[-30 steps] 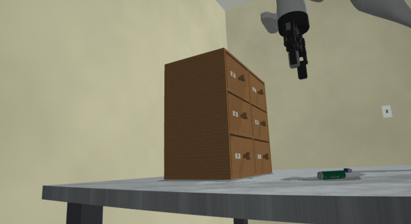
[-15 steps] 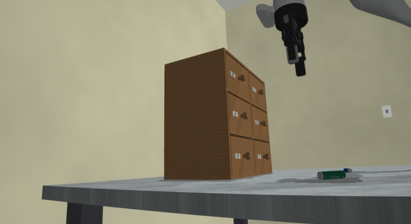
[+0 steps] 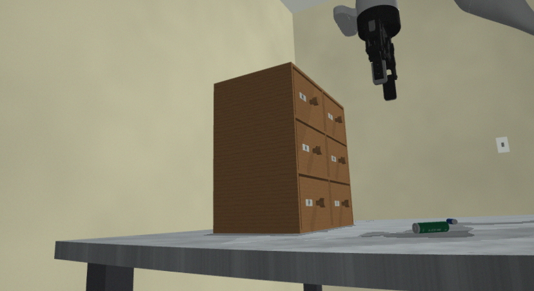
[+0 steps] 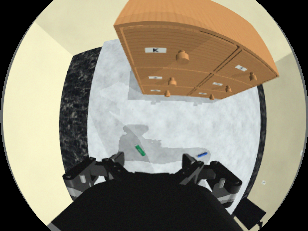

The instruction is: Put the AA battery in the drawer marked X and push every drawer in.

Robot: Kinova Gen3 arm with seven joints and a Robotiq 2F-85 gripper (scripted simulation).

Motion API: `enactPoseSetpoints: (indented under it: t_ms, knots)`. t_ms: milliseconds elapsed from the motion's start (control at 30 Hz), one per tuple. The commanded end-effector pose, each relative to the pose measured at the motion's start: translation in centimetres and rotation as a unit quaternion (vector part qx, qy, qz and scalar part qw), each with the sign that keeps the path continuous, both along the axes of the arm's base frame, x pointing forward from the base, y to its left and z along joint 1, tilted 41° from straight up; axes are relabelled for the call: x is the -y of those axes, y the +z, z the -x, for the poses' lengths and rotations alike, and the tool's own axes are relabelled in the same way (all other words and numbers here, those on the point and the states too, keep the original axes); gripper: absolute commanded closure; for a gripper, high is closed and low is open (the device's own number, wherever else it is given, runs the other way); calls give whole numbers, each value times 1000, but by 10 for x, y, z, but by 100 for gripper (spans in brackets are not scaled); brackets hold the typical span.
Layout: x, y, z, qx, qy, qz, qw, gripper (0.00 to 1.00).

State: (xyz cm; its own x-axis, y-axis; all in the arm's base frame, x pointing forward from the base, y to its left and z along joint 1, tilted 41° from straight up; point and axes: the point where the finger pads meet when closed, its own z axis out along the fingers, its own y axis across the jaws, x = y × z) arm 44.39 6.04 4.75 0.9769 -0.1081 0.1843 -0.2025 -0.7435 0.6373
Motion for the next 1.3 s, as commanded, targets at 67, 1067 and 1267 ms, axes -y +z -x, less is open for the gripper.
enactPoseSetpoints:
  t_ms: [67,1067,1267]
  knots:
    - [0,0,-1,6,7,2,1000,0]
    - [14,-12,-16,89,78,24,993,0]
    - [18,-15,-21,115,100,31,988,0]
